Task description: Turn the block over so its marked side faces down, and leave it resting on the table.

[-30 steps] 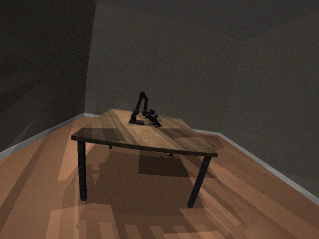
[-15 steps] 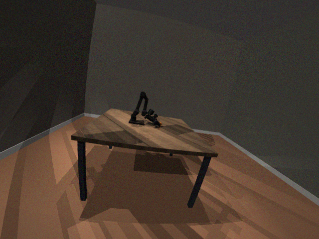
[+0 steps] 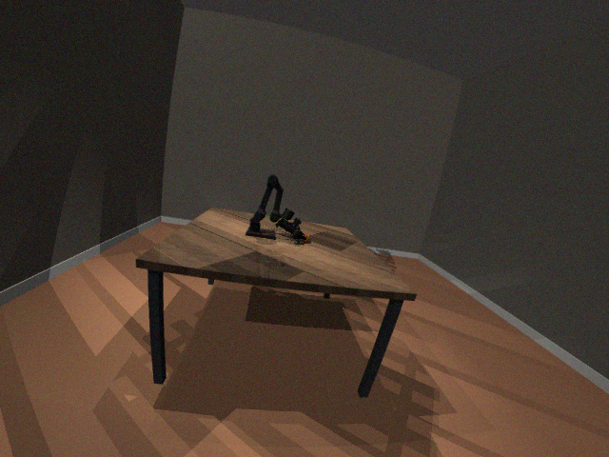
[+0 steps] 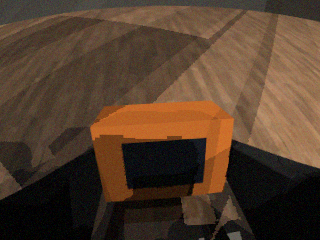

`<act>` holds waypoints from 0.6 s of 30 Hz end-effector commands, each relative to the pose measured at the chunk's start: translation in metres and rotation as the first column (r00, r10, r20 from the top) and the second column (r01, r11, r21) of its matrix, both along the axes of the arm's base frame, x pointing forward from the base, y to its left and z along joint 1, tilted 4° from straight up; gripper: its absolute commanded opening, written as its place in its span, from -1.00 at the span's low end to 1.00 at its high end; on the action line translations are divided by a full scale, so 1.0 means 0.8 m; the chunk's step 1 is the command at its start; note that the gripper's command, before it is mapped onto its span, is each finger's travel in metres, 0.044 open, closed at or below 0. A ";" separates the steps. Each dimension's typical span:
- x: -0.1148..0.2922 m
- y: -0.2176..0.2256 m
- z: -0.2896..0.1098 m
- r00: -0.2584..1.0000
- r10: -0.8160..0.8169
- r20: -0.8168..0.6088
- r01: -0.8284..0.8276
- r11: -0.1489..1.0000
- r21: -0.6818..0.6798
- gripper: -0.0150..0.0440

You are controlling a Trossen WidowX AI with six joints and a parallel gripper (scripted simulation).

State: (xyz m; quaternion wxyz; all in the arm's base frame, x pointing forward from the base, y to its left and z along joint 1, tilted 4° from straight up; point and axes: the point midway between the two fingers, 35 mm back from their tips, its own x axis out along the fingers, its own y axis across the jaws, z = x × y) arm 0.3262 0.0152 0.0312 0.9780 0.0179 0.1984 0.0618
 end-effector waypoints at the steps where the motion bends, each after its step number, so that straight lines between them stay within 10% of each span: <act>1: 0.000 0.000 0.001 1.000 0.001 0.004 -0.001 1.000 0.005 0.58; 6: 0.000 0.000 0.001 1.000 0.001 0.004 -0.001 1.000 0.005 1.00; 18: 0.000 0.000 0.001 1.000 0.001 0.004 -0.001 1.000 0.005 1.00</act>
